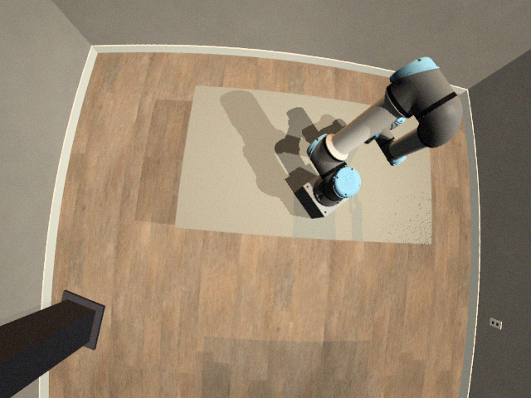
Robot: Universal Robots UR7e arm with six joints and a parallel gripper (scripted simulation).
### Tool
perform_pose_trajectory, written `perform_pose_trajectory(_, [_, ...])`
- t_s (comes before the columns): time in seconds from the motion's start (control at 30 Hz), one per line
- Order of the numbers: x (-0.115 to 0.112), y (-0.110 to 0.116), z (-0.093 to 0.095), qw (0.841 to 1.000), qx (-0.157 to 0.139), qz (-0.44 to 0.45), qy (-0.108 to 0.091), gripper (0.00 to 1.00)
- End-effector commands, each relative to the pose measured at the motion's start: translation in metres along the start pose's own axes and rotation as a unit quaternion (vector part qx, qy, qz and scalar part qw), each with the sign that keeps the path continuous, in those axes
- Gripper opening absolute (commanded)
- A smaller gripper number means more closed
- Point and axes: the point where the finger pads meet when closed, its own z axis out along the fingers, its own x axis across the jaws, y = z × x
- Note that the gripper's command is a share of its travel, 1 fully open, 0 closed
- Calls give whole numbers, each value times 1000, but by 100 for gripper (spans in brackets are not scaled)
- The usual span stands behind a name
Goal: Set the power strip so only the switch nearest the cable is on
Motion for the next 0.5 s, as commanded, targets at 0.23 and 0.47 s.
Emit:
perform_pose_trajectory(0.23, [-13,-5,3,999,-1,37,0,100])
perform_pose_trajectory(0.47, [-12,-5,3,999,-2,37,0,100])
